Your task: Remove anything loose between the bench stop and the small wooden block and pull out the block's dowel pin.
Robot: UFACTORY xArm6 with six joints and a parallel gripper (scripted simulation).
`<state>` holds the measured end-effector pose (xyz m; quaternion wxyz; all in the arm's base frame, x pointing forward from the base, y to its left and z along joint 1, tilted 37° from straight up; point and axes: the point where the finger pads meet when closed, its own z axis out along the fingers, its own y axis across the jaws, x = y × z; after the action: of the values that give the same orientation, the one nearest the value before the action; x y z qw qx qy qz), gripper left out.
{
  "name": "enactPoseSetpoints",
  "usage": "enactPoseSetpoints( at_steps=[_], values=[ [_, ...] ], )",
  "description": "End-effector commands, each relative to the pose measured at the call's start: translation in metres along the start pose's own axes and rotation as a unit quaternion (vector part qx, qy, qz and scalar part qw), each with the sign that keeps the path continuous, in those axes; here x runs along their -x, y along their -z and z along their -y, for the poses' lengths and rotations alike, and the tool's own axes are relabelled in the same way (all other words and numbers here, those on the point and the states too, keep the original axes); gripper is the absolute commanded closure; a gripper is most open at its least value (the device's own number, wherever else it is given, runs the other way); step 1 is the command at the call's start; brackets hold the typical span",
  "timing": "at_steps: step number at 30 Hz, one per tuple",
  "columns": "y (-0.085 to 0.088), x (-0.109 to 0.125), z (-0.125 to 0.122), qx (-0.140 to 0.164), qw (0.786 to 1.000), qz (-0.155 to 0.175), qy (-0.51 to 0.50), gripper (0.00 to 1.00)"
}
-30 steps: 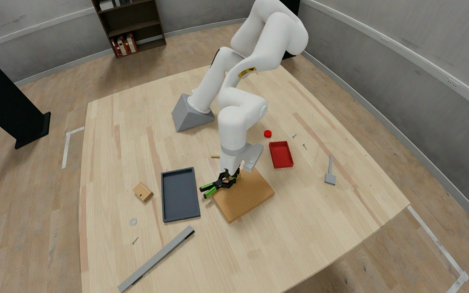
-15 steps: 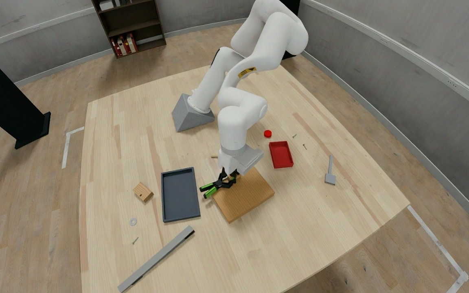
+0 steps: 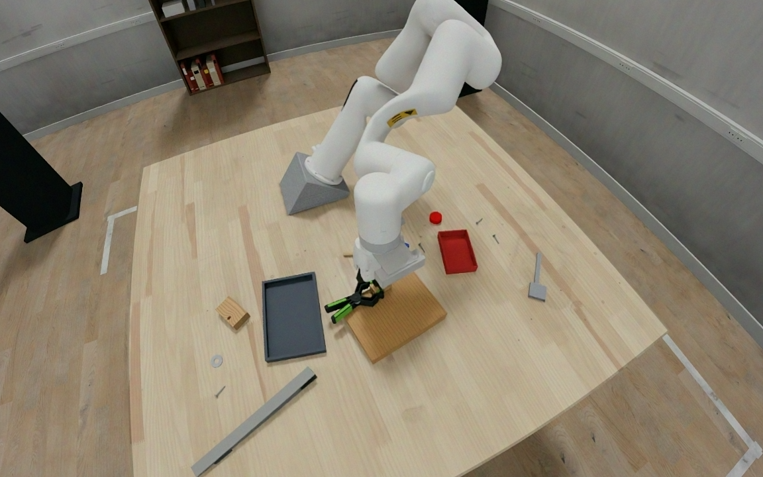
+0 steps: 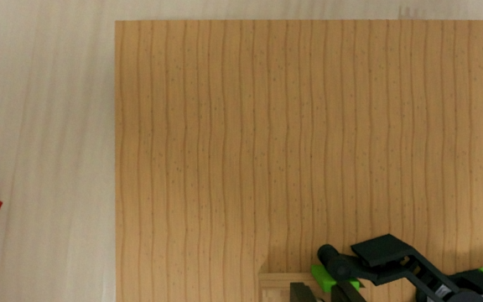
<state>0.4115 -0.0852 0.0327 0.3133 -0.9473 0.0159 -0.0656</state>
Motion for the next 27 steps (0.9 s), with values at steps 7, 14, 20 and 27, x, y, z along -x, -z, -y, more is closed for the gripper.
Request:
enactPoseSetpoints(
  at_steps=[7, 14, 20, 27],
  values=[
    [0.0016, -0.0014, -0.0003, 0.002, 0.996, 0.000, -0.091, 1.00],
    [0.0018, -0.0014, -0.0003, 0.002, 0.987, 0.000, -0.161, 1.00],
    [0.0019, -0.0014, -0.0003, 0.002, 0.980, 0.000, -0.201, 1.00],
    [0.0020, -0.0014, -0.0004, 0.002, 0.963, 0.000, -0.270, 1.00]
  ],
)
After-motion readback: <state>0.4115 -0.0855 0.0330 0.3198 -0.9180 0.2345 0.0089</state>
